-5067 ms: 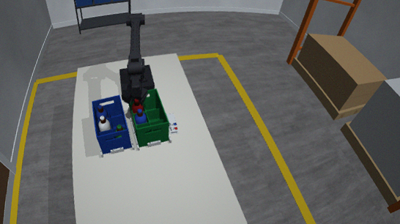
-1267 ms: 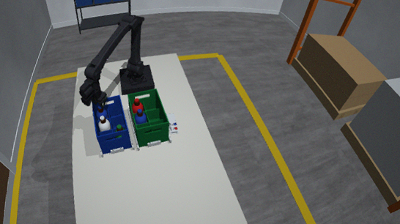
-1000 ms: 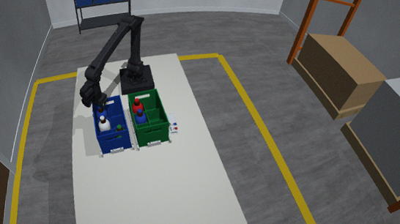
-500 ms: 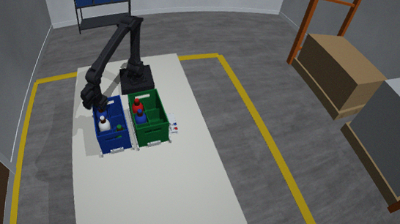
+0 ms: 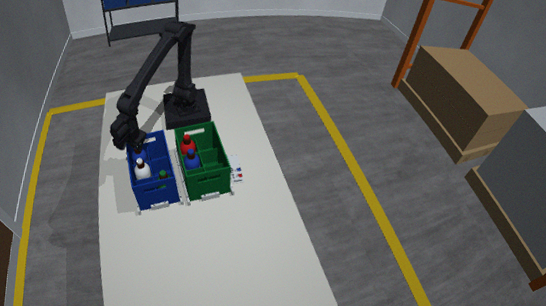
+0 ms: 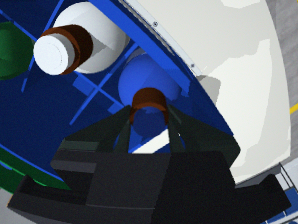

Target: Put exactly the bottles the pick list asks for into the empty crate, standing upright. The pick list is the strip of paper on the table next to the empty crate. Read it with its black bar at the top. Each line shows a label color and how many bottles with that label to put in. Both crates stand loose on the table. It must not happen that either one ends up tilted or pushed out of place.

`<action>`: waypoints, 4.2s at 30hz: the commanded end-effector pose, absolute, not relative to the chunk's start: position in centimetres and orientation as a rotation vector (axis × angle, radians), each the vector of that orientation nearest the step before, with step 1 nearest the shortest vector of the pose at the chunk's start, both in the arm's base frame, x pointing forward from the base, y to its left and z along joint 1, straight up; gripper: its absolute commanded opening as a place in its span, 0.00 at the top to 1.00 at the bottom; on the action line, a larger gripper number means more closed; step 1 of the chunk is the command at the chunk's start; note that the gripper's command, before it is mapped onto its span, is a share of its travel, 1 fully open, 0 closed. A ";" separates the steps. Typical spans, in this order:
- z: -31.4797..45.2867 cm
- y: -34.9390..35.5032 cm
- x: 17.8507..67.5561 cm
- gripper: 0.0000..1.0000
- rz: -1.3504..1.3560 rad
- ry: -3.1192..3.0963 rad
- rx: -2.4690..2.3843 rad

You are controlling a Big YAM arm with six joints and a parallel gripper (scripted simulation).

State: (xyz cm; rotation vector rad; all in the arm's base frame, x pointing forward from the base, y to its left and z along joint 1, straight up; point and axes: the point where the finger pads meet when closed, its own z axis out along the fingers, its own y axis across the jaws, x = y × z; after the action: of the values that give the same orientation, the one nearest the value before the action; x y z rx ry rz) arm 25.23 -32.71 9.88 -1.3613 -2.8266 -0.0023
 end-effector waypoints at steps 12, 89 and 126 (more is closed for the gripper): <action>11.0 -33.7 26.1 1.00 0.024 -2.859 -1.375; 20.5 -33.9 26.5 1.00 0.051 -2.889 -1.386; 26.0 -33.6 26.2 1.00 0.054 -2.889 -1.388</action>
State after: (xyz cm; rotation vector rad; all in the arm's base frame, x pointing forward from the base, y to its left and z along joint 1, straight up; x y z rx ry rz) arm 25.02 -32.30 20.22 -1.3433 -2.7924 -0.0371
